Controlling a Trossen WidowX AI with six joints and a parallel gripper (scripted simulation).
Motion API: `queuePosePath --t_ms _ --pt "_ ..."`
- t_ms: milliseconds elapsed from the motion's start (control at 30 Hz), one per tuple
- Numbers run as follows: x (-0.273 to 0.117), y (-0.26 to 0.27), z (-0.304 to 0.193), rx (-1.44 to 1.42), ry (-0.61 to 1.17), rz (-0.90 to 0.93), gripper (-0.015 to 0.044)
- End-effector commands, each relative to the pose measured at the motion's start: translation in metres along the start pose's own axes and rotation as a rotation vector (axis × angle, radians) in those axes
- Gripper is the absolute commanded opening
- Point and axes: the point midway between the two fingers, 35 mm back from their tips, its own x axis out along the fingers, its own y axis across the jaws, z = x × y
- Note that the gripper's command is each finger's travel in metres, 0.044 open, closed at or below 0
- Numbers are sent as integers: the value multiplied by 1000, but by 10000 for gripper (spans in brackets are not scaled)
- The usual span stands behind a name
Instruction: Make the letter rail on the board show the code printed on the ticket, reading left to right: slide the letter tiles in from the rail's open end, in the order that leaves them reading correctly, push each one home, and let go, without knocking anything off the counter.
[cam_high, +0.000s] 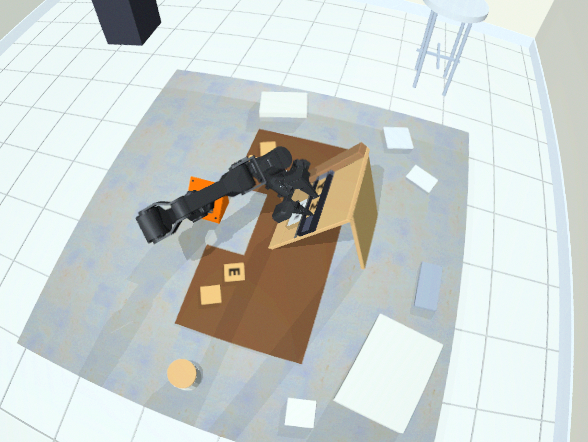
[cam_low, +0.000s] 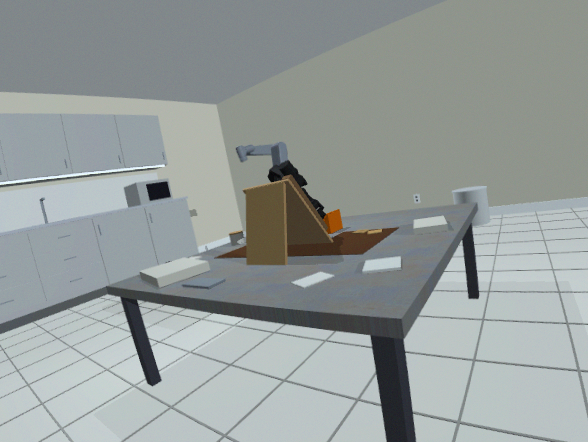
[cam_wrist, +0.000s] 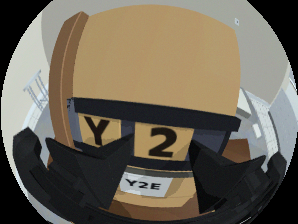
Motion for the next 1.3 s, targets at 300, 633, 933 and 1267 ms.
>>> queuePosePath --t_ms 300,633,933,1267 --pt "0 5 0 0 0 0 26" --pt "-4 5 0 6 0 -4 289" --pt "-14 6 0 7 1 -4 295" --pt "-21 7 0 7 1 -3 295"
